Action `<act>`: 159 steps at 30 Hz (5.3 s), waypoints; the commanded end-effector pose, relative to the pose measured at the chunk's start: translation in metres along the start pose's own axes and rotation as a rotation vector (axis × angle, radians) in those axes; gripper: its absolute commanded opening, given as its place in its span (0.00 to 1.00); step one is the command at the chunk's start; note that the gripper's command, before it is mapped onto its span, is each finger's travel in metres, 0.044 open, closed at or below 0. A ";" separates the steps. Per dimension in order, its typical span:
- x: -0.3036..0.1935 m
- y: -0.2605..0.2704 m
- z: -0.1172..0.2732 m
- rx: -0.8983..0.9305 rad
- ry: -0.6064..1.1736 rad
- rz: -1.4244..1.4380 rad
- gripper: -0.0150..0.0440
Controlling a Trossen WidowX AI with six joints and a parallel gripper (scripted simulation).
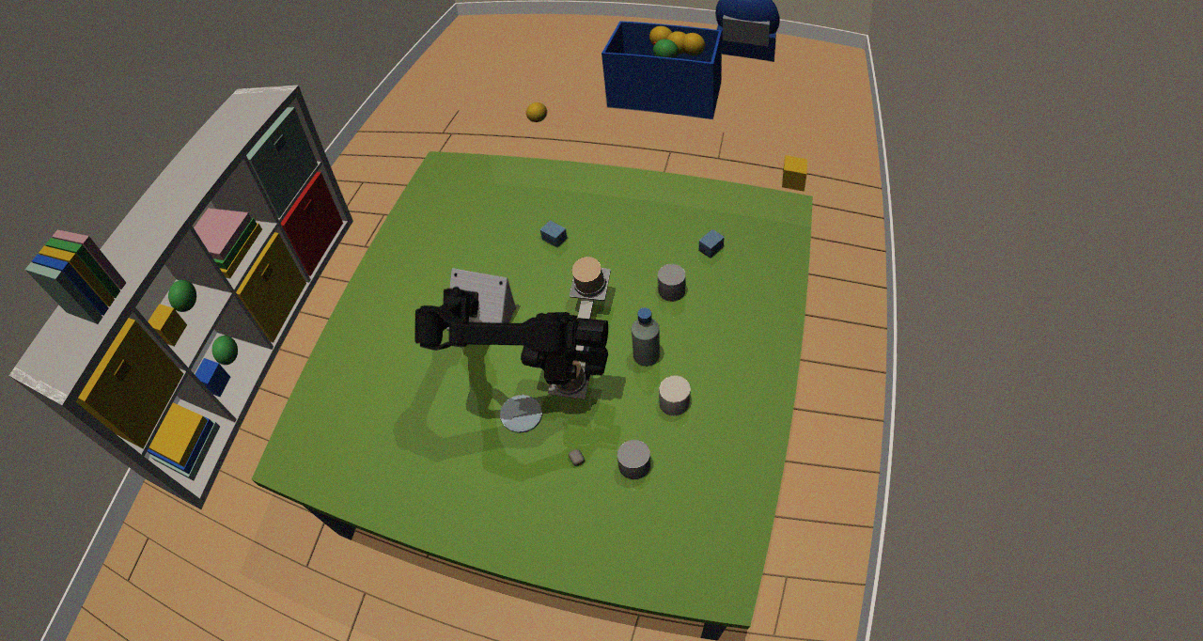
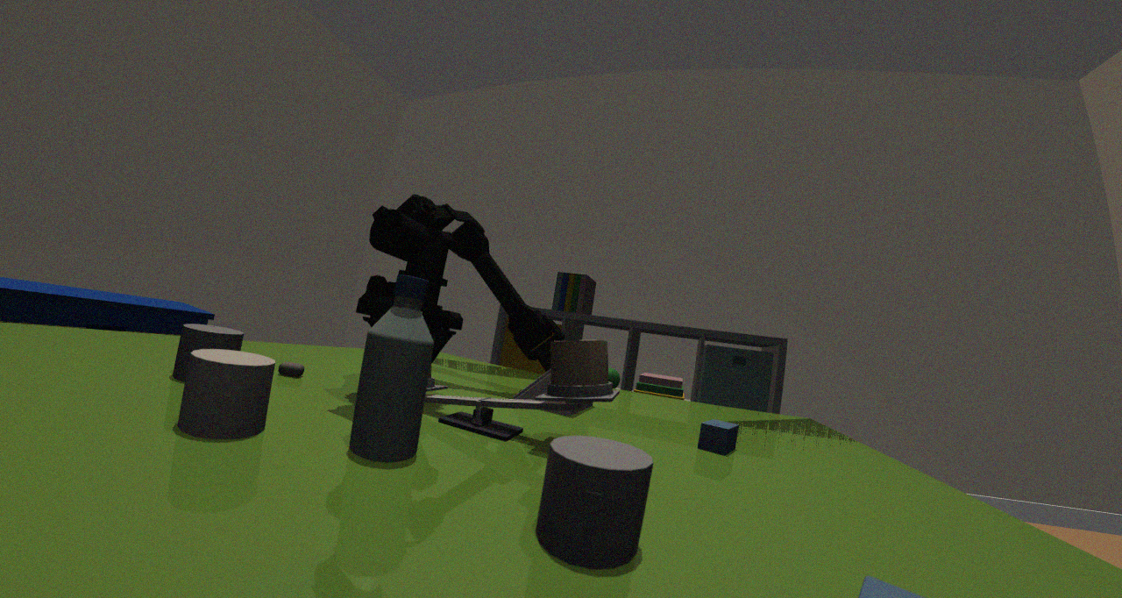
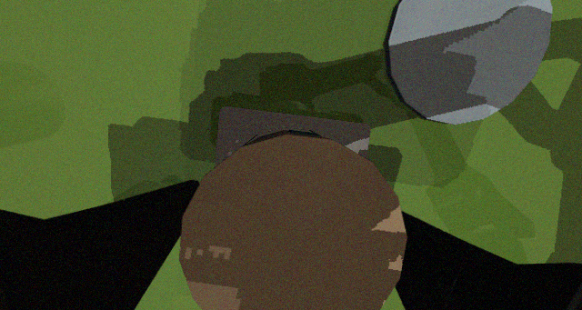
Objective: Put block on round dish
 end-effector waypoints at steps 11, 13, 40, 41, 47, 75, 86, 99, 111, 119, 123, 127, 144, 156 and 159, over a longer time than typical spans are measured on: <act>0.000 -0.002 -0.003 -0.004 -0.005 0.006 0.79; 0.000 -0.002 -0.003 -0.004 -0.005 0.006 0.73; -0.001 0.002 0.028 0.022 0.007 0.022 0.25; -0.001 0.002 0.030 0.023 0.007 0.023 0.25; -0.001 0.002 0.038 0.029 0.010 0.027 0.25; -0.001 0.001 0.074 0.058 0.021 0.046 0.25; -0.001 -0.001 0.088 0.068 0.025 0.054 0.25; 0.000 -0.004 0.105 0.081 0.030 0.063 0.25; 0.001 -0.007 0.120 0.093 0.034 0.072 0.25; 0.002 -0.009 0.121 0.090 0.028 0.081 0.25; 0.002 -0.009 0.121 0.090 0.028 0.081 0.25; 0.002 -0.009 0.121 0.090 0.028 0.081 0.25; 0.002 -0.009 0.121 0.090 0.028 0.081 0.25; 0.002 -0.009 0.121 0.090 0.028 0.081 0.25; 0.002 -0.009 0.121 0.090 0.028 0.081 0.25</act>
Point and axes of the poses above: the point midway between the two fingers, 35 mm back from their tips, its own z axis back along the fingers, its own y axis across the jaws, x = y × z, the point moved 5 cm from there along z, back along the fingers, and after that the axes turned 14 degrees about -z, right-handed, at the moved point
